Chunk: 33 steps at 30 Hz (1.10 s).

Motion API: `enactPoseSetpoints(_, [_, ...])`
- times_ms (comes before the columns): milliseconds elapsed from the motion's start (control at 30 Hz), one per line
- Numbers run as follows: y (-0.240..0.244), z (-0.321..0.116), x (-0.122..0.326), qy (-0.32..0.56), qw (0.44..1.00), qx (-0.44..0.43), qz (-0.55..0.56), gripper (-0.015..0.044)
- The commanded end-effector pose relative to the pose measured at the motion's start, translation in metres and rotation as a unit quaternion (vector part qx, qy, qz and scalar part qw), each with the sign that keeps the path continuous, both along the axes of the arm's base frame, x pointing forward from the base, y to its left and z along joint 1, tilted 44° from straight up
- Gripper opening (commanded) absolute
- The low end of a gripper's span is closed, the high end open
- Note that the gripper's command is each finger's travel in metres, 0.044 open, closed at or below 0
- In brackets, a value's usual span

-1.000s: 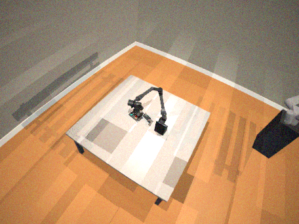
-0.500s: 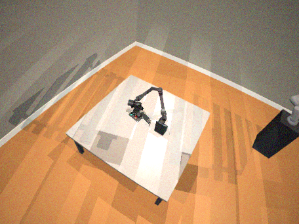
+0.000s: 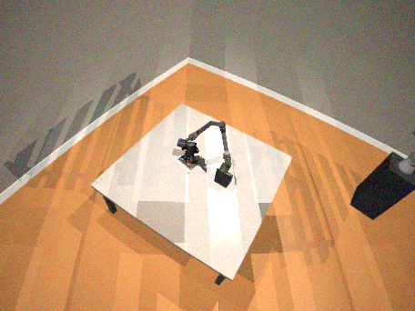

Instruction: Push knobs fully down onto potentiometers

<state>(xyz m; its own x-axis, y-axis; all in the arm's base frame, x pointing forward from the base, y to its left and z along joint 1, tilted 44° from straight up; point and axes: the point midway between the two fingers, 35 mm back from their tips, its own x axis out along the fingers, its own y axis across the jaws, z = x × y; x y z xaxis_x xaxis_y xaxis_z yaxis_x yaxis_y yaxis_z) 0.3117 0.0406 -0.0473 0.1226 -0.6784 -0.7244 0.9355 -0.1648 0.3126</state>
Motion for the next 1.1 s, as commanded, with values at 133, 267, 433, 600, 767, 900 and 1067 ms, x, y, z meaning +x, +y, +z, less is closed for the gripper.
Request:
enactPoseSetpoints(133, [-0.0061, -0.0041, 0.0018, 0.0, 1.0, -0.002, -0.004, 0.0])
enactPoseSetpoints(267, [-0.008, -0.0061, 0.0021, 0.0, 1.0, -0.002, -0.004, 0.0])
enactPoseSetpoints(433, [-0.0082, -0.0063, 0.0021, 0.0, 1.0, -0.002, -0.004, 0.0])
enactPoseSetpoints(600, [-0.0084, -0.0064, 0.0021, 0.0, 1.0, -0.002, -0.004, 0.0])
enactPoseSetpoints(767, [-0.0104, -0.0085, 0.0025, 0.0, 1.0, -0.003, -0.004, 0.0])
enactPoseSetpoints(900, [-0.0104, -0.0085, 0.0025, 0.0, 1.0, -0.003, -0.004, 0.0])
enactPoseSetpoints(1067, [-0.0104, -0.0085, 0.0025, 0.0, 1.0, -0.003, -0.004, 0.0])
